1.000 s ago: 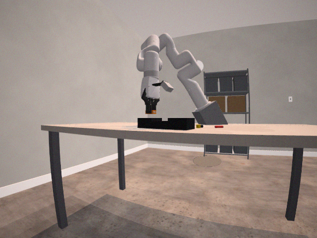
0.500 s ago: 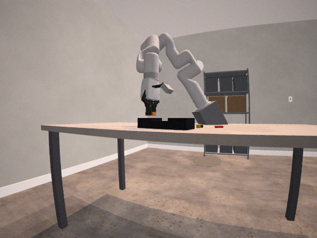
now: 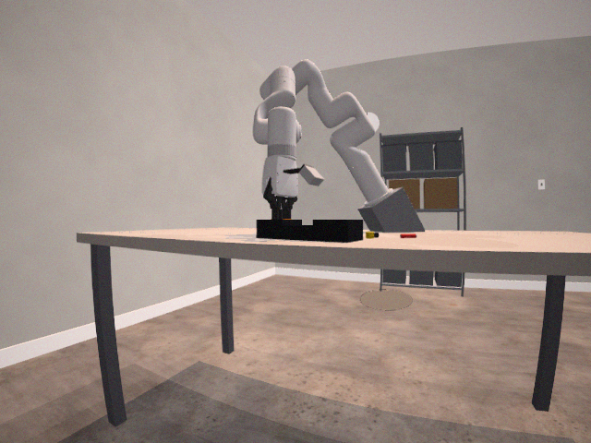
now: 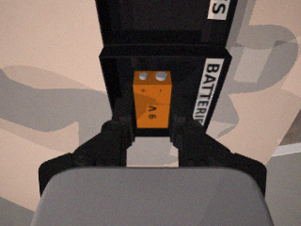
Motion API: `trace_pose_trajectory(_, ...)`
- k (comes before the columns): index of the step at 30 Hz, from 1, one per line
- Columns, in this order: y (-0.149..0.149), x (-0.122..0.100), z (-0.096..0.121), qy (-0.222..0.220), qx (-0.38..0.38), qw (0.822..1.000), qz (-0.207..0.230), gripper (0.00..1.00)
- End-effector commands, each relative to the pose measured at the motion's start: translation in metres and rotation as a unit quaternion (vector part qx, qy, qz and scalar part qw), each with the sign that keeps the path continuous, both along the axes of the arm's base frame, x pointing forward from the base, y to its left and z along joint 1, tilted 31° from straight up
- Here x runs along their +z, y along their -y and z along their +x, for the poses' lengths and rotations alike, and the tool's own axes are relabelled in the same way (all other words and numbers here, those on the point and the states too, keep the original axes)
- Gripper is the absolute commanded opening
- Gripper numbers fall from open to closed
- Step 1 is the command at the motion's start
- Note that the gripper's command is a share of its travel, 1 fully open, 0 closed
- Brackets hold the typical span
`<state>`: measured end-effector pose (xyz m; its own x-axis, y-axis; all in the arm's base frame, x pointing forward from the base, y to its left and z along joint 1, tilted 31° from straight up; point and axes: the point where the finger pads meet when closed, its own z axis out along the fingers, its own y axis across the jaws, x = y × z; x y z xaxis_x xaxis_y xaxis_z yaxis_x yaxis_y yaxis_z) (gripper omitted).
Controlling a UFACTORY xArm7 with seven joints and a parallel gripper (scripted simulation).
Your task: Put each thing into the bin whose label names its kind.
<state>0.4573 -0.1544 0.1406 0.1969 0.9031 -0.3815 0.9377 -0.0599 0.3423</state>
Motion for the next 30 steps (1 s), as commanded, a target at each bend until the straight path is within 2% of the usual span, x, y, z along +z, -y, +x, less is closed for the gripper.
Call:
trace_pose_trajectory(1,0.0032,-0.0064,0.0042,0.002,0.001,1.0,0.0,0.0)
trace_pose_trajectory(5,0.0064,-0.0127,0.0063,0.002,0.001,1.0,0.0,0.0)
trace_pose_trajectory(21,0.0064,-0.0127,0.0065,0.002,0.001,1.0,0.0,0.0)
trace_pose_trajectory(22,0.0064,-0.0127,0.0065,0.002,0.001,1.0,0.0,0.33)
trace_pose_trajectory(30,0.0064,-0.0127,0.0065,0.002,0.001,1.0,0.0,0.33)
